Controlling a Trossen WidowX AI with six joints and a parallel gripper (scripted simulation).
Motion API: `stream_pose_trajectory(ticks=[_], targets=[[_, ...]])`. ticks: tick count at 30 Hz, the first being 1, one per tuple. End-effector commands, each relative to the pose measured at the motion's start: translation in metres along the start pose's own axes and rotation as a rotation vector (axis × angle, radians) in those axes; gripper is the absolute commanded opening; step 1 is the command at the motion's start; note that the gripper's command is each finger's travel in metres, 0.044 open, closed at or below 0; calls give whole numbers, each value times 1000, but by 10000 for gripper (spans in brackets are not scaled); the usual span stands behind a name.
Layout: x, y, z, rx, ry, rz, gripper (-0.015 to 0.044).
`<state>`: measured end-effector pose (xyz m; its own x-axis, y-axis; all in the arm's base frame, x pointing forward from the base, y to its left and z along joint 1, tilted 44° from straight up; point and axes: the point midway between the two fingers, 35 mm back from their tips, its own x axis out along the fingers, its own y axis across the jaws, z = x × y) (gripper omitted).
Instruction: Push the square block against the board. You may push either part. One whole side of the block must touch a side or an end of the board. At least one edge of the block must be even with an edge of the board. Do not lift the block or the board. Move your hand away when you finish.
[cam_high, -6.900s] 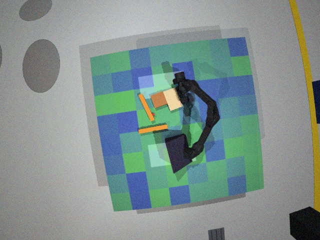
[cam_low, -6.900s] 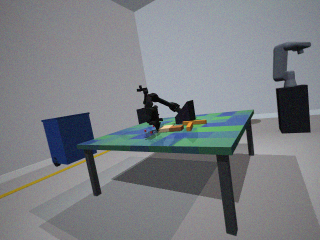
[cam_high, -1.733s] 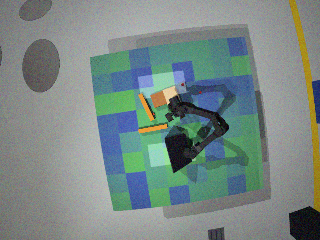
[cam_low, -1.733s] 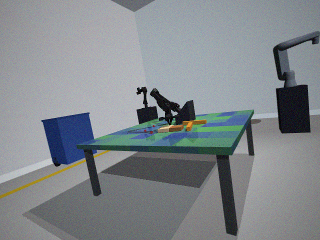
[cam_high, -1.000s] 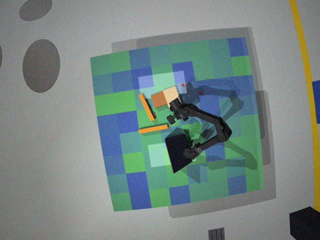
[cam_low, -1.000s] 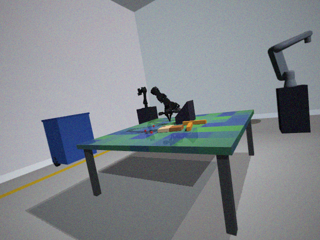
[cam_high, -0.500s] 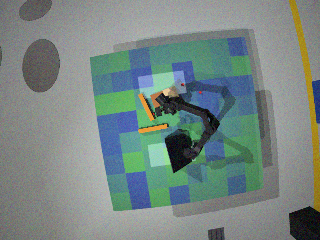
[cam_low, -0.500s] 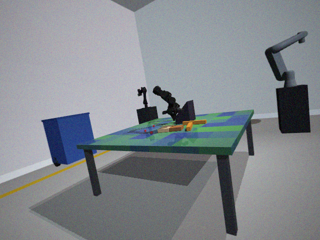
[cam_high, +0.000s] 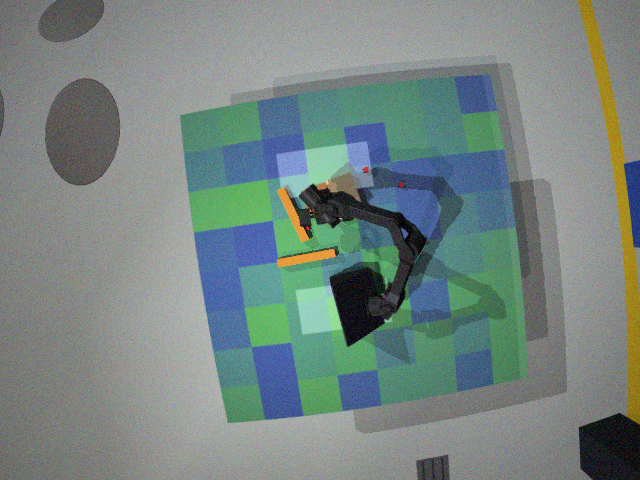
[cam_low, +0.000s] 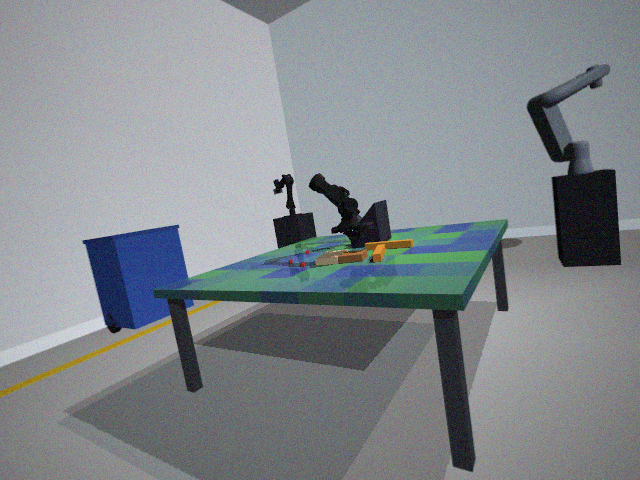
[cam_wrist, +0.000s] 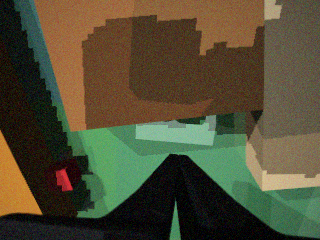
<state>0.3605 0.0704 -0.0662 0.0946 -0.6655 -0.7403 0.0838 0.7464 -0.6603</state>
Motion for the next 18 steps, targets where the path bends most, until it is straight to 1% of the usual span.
stream_pose_trajectory(ticks=[1, 8, 18], targets=[[35, -4, -8, -9, 26, -19, 0], [35, -4, -6, -9, 26, -19, 0], [35, -3, 9, -8, 25, -19, 0]])
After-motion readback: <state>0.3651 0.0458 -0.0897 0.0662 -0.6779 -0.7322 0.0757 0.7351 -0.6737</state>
